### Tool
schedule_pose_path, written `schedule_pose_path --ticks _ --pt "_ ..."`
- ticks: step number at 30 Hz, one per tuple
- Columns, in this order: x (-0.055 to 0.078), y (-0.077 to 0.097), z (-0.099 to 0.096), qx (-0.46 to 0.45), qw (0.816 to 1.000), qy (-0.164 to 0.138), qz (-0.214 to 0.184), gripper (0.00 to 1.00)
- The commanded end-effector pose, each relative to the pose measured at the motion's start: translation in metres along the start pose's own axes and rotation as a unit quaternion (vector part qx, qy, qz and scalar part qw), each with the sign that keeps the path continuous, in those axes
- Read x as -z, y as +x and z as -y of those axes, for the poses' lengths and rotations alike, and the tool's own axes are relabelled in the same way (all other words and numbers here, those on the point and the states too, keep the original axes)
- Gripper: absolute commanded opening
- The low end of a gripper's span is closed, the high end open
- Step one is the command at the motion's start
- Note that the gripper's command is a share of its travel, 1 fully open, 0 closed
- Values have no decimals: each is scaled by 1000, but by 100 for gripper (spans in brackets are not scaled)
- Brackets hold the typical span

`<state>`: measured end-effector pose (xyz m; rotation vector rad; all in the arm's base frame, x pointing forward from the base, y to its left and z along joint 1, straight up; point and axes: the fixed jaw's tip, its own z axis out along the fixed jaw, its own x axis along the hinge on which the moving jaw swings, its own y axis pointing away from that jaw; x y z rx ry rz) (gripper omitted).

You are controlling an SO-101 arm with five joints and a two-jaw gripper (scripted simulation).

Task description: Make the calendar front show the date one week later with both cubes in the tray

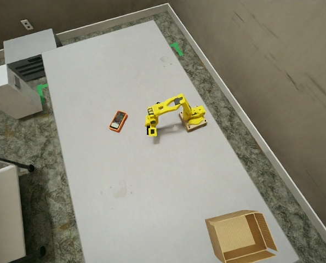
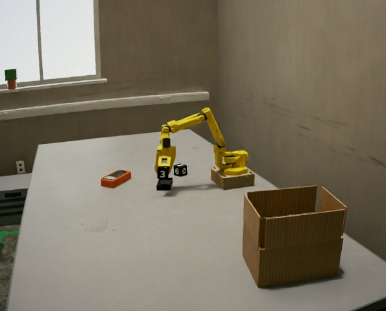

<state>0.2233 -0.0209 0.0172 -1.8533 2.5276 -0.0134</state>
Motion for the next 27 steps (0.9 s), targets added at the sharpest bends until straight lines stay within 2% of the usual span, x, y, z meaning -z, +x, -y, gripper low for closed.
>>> schedule_pose_path --ticks 1,27 --pt "-2 1 -1 -7 1000 -2 0 0" --pt "-11 2 -2 -6 1000 -2 0 0"
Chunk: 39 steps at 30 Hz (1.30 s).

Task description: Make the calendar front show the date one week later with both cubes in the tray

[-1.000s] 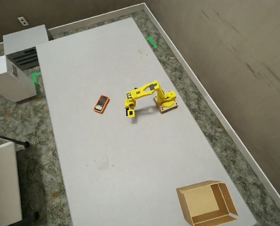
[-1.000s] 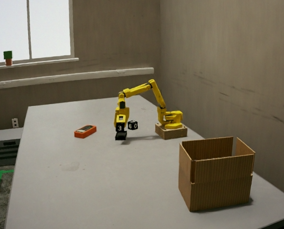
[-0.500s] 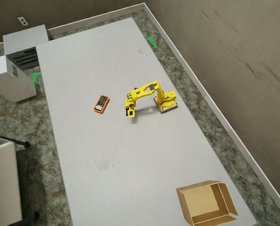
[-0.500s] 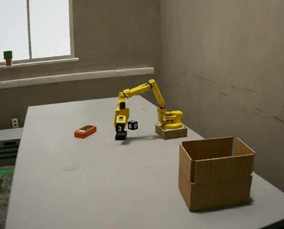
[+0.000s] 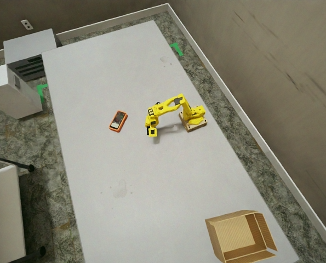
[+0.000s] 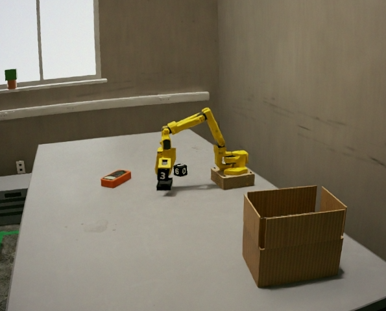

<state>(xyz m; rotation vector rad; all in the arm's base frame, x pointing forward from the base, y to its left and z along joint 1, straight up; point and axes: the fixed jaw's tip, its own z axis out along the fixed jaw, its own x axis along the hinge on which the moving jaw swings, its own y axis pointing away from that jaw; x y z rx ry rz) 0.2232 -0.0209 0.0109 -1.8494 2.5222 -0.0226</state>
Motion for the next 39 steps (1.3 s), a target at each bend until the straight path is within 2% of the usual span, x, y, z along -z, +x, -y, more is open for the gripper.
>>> schedule_pose_path --ticks 1,39 --pt "-5 2 -2 -6 1000 -6 -1 0" --pt "-19 2 -3 -5 1000 -6 -1 0"
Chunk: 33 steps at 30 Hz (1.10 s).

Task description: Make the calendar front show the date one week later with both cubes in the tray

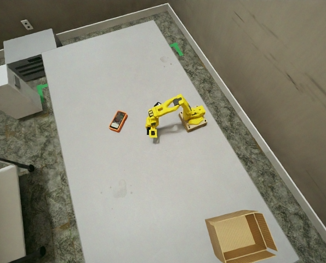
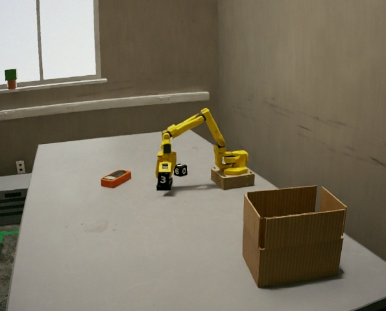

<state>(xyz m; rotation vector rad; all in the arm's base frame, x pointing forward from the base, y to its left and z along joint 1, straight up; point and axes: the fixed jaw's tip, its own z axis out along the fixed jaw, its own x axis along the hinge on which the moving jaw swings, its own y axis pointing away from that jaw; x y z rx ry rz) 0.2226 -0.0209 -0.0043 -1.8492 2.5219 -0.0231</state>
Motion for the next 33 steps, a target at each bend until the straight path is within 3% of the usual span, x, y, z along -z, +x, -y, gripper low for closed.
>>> schedule_pose_path --ticks 1,24,33 --pt "-4 1 -2 -5 1000 -6 -1 0" --pt "-9 1 -3 -5 1000 -6 -1 0" --pt "-9 1 -3 -5 1000 -6 -1 21"
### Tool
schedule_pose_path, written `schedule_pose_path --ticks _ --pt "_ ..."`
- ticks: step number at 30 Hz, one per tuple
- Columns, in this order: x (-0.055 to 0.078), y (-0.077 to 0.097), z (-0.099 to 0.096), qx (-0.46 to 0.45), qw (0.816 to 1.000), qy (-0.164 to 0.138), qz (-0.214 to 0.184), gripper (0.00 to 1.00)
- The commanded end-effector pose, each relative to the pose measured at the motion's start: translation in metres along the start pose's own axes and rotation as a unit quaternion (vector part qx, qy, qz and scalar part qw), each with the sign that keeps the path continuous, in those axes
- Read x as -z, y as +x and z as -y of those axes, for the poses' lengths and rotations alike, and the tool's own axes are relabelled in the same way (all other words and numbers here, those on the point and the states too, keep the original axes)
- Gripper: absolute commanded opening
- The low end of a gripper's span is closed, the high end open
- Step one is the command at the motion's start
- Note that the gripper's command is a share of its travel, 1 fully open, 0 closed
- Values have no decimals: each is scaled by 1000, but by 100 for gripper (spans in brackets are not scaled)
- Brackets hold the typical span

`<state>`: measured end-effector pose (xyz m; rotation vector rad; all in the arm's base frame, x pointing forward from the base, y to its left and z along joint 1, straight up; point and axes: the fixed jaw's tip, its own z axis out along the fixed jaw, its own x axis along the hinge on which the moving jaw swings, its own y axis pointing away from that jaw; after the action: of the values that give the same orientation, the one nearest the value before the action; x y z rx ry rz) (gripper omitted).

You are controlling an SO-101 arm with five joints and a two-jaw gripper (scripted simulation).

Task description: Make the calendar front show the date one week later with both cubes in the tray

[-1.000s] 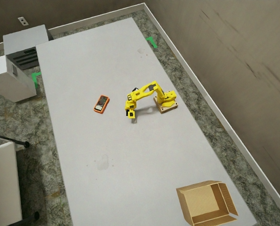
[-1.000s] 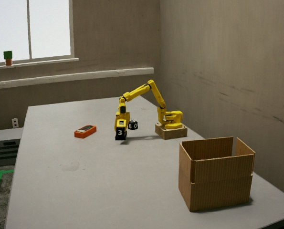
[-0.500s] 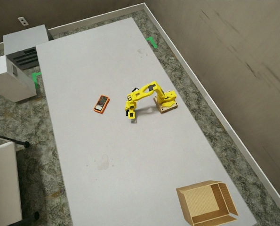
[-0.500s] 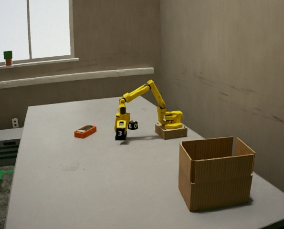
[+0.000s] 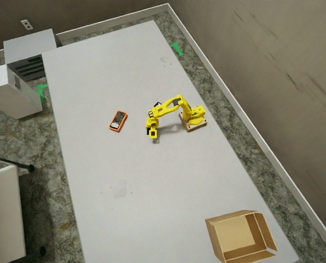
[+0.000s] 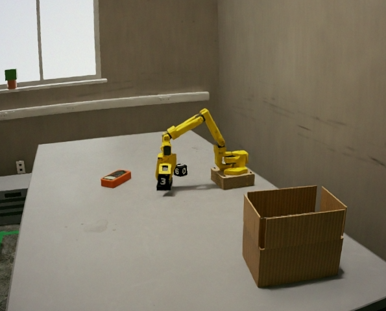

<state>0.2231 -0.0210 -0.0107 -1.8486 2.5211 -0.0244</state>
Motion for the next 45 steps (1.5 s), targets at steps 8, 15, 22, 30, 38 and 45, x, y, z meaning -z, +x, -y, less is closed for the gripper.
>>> schedule_pose_path --ticks 8,15,22,30,38,45 --pt "-3 1 -3 -5 1000 -7 -1 24" --pt "-3 1 -3 -5 1000 -7 -1 26" --pt "-3 1 -3 -5 1000 -7 -1 30" --pt "-3 1 -3 -5 1000 -7 -1 34" --pt "-3 1 -3 -5 1000 -7 -1 36" --pt "-1 1 -3 -5 1000 -7 -1 36"
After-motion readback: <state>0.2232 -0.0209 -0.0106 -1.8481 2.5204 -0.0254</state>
